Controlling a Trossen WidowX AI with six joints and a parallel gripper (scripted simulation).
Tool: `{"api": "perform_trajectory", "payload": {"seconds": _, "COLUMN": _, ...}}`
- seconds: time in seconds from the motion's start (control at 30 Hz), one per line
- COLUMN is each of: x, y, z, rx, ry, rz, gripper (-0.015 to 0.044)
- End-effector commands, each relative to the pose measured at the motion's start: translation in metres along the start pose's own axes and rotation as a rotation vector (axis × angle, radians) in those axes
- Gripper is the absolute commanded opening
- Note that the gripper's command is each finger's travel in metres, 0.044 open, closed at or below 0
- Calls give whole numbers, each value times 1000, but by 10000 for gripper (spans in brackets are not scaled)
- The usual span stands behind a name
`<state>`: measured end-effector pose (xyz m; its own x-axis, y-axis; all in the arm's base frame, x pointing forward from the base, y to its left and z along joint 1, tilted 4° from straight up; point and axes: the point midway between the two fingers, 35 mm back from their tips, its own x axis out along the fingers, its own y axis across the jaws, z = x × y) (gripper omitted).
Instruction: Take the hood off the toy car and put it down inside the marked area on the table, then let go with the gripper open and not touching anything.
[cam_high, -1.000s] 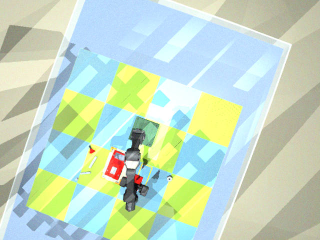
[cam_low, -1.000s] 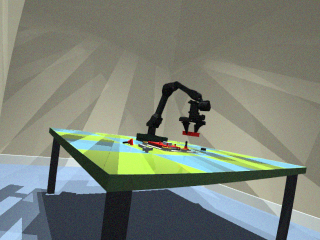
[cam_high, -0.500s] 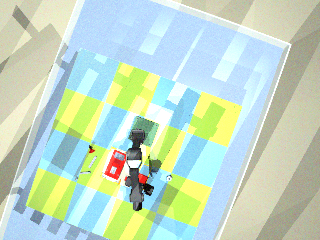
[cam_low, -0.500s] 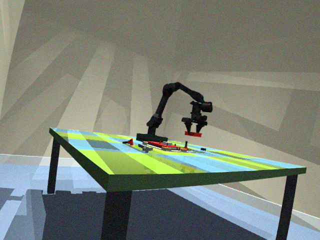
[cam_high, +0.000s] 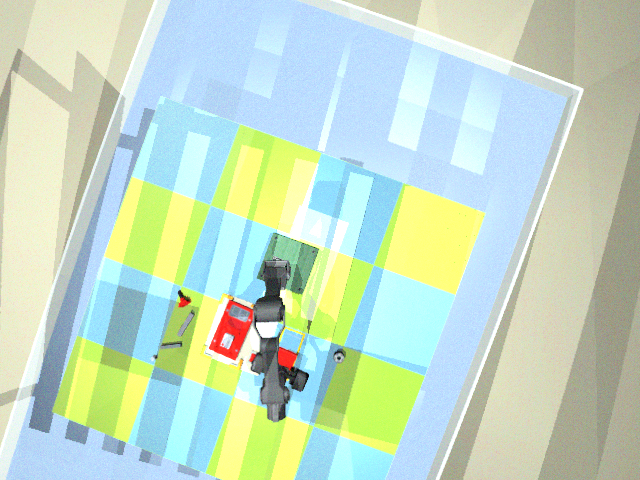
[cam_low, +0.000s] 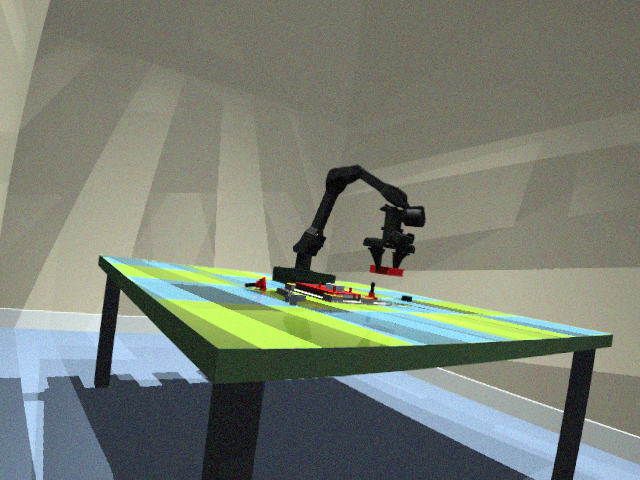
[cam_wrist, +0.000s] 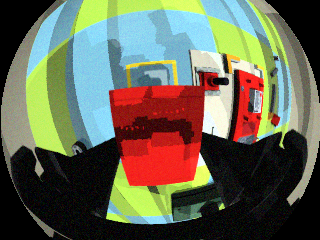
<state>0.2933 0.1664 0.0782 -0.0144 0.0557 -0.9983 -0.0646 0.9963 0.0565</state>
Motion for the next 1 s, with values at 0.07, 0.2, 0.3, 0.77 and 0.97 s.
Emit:
{"api": "perform_trajectory", "payload": {"seconds": 0.07, "x": 5, "y": 0, "z": -1, "rx": 4, "ry": 6, "rz": 1, "gripper": 0}}
{"api": "perform_trajectory", "payload": {"seconds": 0.2, "x": 8, "y": 0, "z": -1, "rx": 4, "ry": 6, "rz": 1, "gripper": 0}}
{"api": "perform_trajectory", "payload": {"seconds": 0.3, "x": 9, "y": 0, "z": -1, "rx": 4, "ry": 6, "rz": 1, "gripper": 0}}
{"api": "perform_trajectory", "payload": {"seconds": 0.77, "x": 18, "y": 0, "z": -1, "rx": 4, "ry": 6, "rz": 1, "gripper": 0}}
{"api": "perform_trajectory", "payload": {"seconds": 0.97, "x": 22, "y": 1, "z": -1, "rx": 4, "ry": 6, "rz": 1, "gripper": 0}}
